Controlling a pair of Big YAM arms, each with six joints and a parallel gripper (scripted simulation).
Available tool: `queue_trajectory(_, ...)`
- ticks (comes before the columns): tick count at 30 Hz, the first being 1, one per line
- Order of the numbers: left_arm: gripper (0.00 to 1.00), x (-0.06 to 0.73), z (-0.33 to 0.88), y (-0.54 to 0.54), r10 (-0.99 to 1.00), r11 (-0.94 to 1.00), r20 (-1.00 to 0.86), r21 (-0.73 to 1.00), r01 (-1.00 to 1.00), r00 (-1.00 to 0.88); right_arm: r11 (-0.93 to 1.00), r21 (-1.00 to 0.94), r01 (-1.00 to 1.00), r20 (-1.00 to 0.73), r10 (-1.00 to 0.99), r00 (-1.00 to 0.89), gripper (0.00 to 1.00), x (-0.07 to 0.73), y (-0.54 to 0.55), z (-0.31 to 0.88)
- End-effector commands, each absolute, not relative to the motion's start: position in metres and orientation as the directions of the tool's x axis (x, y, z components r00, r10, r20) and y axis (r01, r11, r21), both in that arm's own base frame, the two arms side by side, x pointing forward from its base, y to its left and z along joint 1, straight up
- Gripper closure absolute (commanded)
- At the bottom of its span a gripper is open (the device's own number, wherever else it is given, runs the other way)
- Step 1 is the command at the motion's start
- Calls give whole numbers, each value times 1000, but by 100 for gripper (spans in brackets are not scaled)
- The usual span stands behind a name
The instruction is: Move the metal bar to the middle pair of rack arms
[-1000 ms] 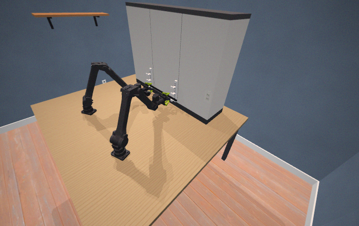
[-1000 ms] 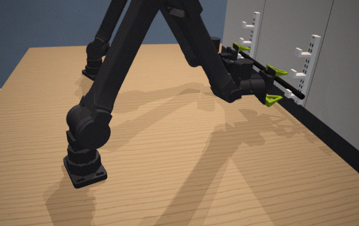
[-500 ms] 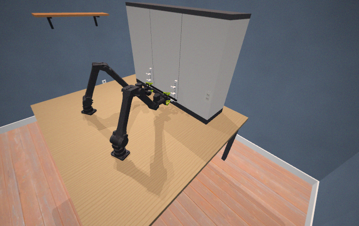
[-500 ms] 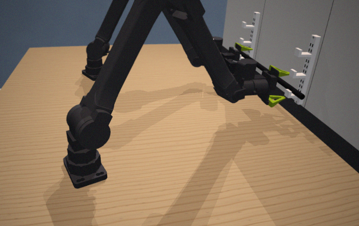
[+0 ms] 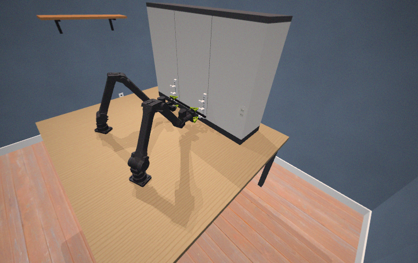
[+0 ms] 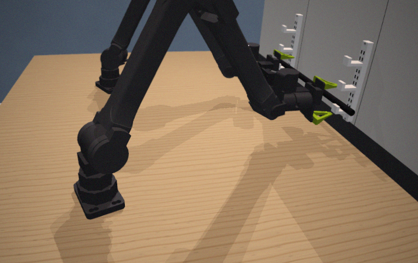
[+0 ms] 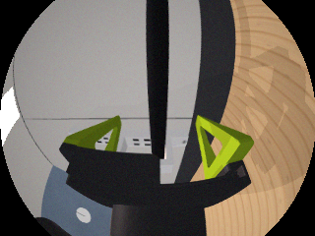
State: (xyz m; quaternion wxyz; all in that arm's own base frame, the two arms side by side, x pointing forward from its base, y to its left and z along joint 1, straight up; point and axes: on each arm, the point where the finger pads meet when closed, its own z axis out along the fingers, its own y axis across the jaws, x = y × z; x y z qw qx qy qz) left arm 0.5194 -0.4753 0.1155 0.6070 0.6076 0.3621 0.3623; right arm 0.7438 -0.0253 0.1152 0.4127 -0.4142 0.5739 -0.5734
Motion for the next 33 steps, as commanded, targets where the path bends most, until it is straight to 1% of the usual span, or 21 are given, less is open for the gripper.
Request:
queue_trajectory(1, 0, 534, 126, -480, 884, 12, -3, 1000, -17, 468, 7, -999, 53, -24, -947, -320, 0, 760, -30, 141)
queue_trajectory(31, 0, 537, 126, -481, 884, 14, -4, 1000, -17, 468, 8, -998, 57, -25, -947, -320, 0, 763, -31, 142)
queue_trajectory(33, 4, 538, 126, -481, 884, 14, -4, 1000, -17, 468, 8, -998, 56, -25, -947, -320, 4, 763, -31, 142)
